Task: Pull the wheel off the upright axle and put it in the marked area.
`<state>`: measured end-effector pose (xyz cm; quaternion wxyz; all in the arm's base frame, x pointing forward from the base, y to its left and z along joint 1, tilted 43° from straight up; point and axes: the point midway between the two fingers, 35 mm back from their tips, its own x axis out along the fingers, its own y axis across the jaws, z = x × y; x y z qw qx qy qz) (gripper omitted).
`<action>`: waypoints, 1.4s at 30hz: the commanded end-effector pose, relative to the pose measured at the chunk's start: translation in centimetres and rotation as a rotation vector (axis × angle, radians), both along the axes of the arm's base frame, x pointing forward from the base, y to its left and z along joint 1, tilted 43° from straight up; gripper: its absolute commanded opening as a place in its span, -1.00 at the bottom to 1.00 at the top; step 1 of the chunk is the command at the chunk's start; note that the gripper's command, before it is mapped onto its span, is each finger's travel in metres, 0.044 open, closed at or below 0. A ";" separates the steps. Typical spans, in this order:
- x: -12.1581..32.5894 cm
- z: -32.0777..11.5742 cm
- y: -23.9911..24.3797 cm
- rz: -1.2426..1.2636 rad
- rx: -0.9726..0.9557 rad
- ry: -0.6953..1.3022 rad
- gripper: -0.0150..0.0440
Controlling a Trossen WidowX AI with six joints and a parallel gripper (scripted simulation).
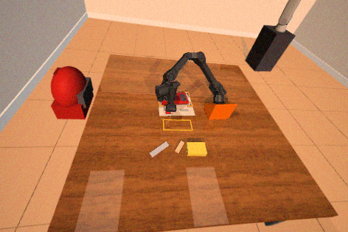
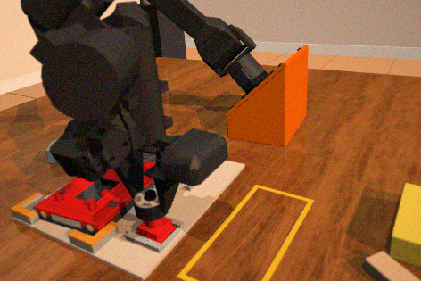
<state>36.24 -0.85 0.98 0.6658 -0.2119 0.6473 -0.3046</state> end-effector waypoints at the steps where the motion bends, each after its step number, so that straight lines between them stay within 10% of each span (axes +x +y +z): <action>1: 0.0 1.2 1.4 0.028 0.007 -0.012 -0.49; 42: -0.7 3.4 4.9 0.038 0.007 0.000 -0.49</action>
